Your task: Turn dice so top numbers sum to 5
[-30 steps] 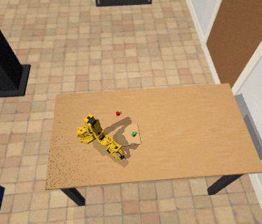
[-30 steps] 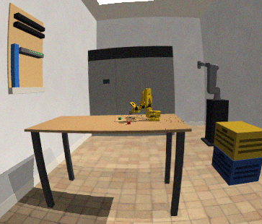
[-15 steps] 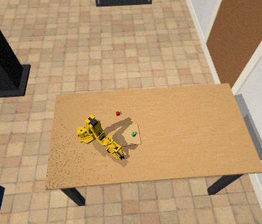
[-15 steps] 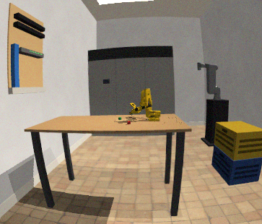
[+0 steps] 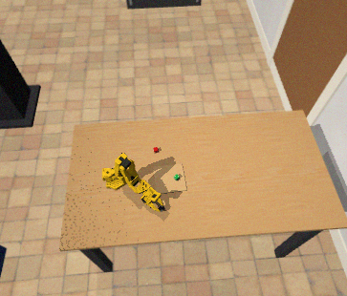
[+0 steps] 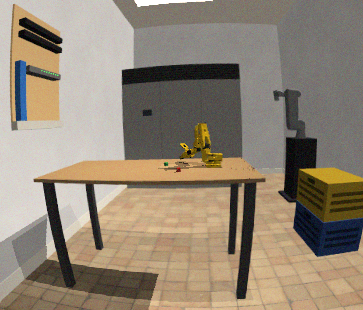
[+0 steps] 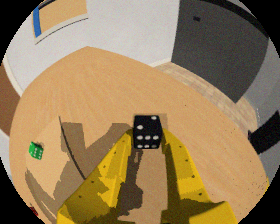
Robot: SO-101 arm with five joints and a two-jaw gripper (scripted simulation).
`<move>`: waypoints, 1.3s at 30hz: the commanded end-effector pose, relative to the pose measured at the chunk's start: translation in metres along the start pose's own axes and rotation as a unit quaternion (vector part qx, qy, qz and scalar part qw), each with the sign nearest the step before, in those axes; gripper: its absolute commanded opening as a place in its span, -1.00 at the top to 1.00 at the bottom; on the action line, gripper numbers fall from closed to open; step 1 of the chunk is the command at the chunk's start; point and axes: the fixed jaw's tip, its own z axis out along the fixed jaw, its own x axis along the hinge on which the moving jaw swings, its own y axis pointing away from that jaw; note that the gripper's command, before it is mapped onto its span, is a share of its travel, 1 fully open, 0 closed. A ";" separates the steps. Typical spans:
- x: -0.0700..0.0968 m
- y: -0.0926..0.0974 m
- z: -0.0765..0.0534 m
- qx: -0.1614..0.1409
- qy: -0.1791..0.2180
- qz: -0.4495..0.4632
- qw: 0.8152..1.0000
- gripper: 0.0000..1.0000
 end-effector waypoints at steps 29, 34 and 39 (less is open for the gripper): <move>0.000 0.003 0.008 -0.005 -0.026 0.005 1.000 1.00; 0.000 0.003 0.008 -0.005 -0.026 0.005 1.000 1.00; 0.002 0.003 0.008 -0.005 -0.026 0.005 1.000 1.00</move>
